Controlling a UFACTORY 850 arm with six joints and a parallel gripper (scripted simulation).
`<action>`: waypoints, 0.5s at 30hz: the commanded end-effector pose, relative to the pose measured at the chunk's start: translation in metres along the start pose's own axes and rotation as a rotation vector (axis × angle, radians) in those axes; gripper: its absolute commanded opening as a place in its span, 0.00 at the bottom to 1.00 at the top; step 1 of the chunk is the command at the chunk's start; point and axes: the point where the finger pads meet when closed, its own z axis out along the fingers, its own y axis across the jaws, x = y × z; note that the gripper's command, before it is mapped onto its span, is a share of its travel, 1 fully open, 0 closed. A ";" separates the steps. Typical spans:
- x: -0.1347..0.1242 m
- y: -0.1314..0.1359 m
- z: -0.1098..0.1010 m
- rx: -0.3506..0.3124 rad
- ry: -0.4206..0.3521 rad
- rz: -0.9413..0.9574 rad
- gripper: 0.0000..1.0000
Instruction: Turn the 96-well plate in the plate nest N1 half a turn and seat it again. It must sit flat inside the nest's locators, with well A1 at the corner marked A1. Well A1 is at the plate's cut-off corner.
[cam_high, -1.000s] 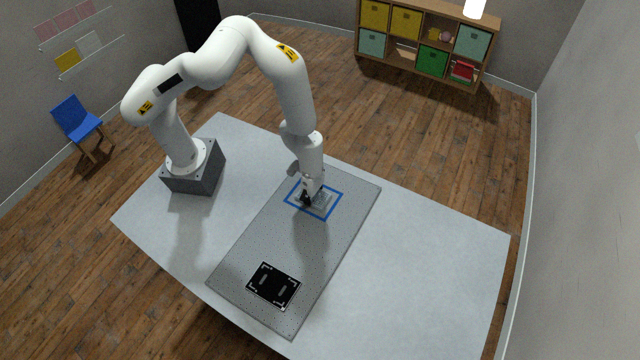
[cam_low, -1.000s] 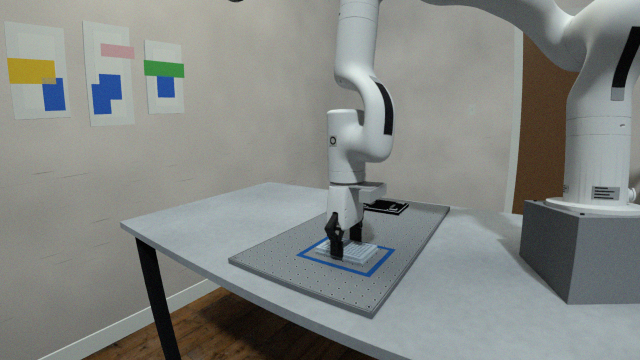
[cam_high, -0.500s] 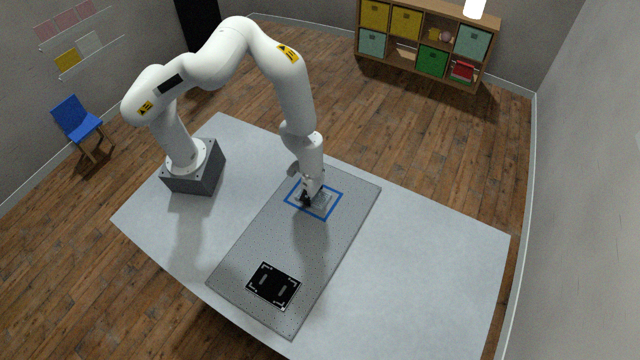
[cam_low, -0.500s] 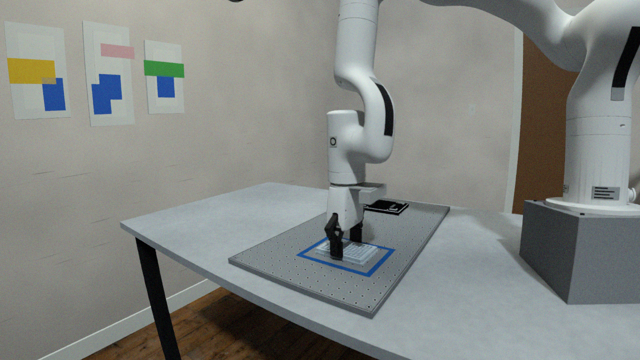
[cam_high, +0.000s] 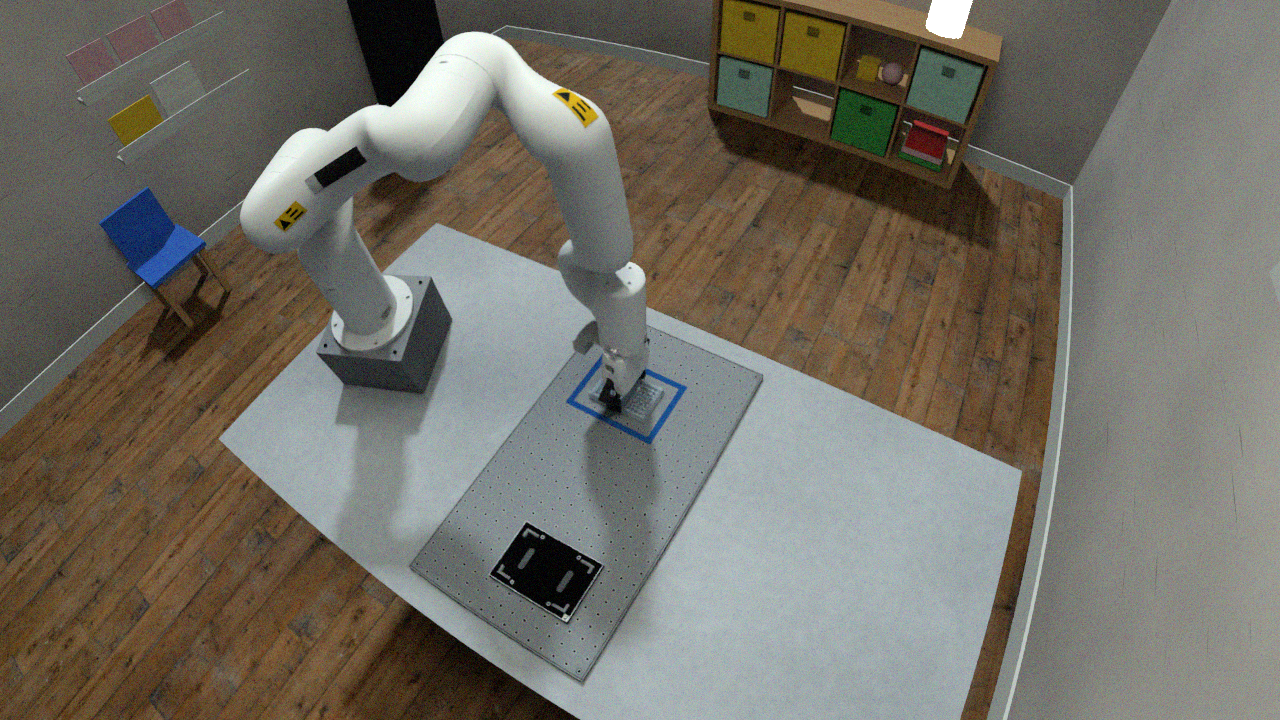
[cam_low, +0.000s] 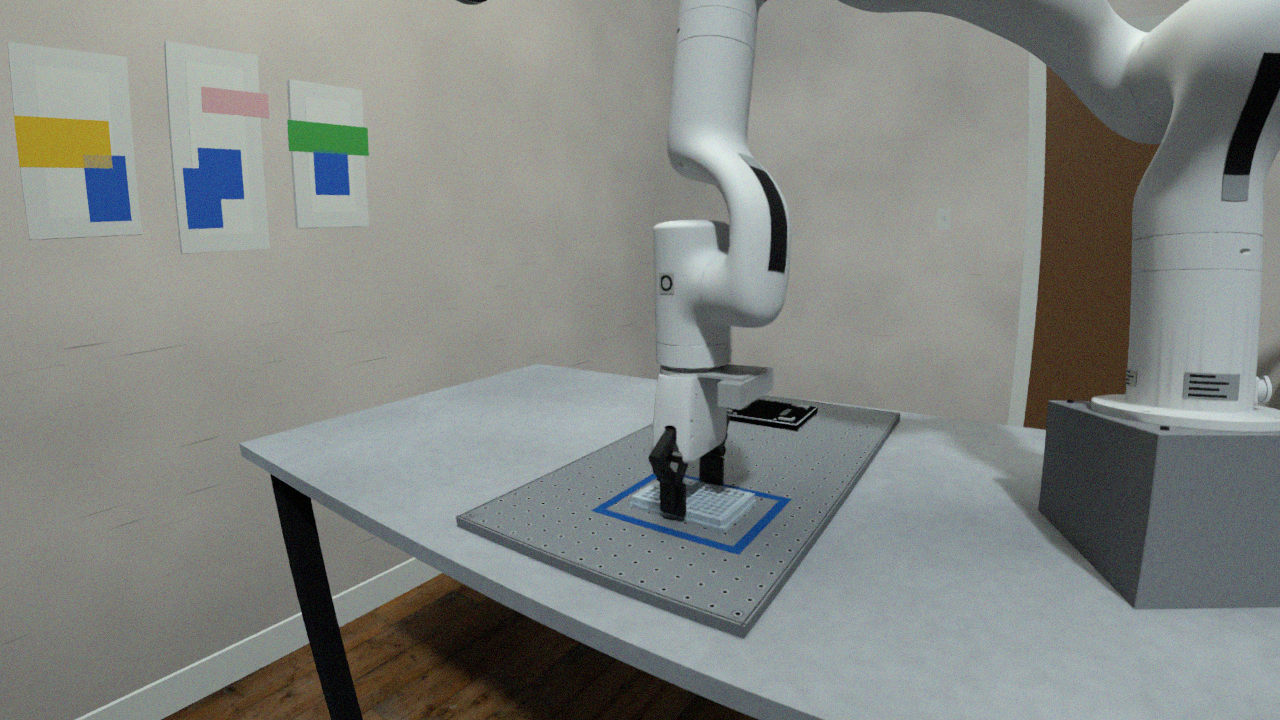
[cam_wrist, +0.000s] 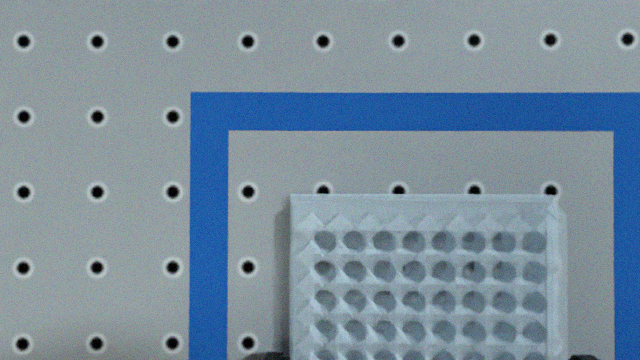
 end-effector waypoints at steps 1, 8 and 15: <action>-0.001 0.000 -0.001 -0.001 -0.002 0.000 1.00; -0.001 0.000 -0.001 -0.001 -0.002 0.000 1.00; -0.001 0.000 -0.003 -0.001 -0.002 0.000 1.00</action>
